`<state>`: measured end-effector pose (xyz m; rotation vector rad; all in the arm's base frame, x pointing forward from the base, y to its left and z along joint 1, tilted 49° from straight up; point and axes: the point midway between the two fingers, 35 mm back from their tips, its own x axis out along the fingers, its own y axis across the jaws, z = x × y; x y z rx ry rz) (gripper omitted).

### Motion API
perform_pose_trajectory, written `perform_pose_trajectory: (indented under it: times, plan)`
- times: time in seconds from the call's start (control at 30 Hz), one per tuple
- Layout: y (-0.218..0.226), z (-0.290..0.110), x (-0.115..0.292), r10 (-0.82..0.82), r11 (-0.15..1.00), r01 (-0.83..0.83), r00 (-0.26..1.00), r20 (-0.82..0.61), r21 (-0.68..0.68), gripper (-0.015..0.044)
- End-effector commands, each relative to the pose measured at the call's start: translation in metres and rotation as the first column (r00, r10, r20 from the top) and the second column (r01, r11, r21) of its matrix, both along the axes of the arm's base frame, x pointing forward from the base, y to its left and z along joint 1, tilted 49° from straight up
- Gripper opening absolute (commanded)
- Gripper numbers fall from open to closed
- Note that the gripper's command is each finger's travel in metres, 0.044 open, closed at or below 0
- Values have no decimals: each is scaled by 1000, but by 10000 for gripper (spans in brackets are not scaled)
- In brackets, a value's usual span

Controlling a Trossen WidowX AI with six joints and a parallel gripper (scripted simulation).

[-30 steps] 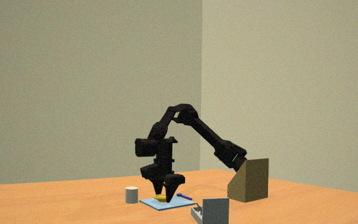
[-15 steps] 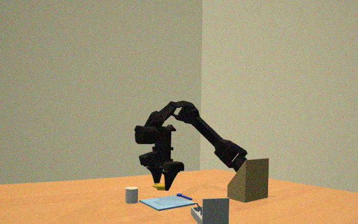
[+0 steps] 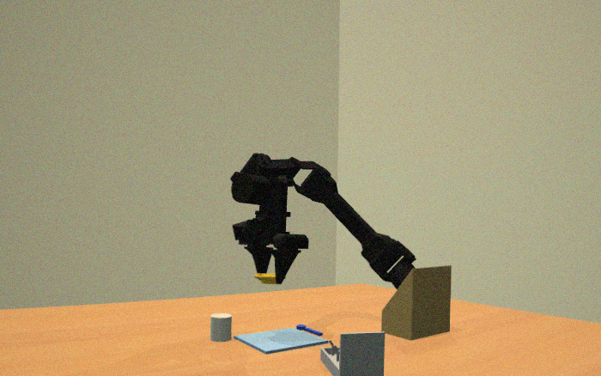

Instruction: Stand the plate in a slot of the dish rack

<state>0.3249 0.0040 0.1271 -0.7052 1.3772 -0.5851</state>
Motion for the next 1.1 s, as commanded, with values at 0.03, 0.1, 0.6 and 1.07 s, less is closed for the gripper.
perform_pose_trajectory:
  times: [0.03,0.1,0.6,1.07]
  plan:
    - [19,13,-1,9,1000,-9,1000,-1,0,0]
    - [25,18,-2,11,1000,-11,1000,-1,-1,0]
    - [84,-10,-21,-105,994,102,989,107,31,0]
    - [134,-75,-65,-298,954,289,913,277,74,0]
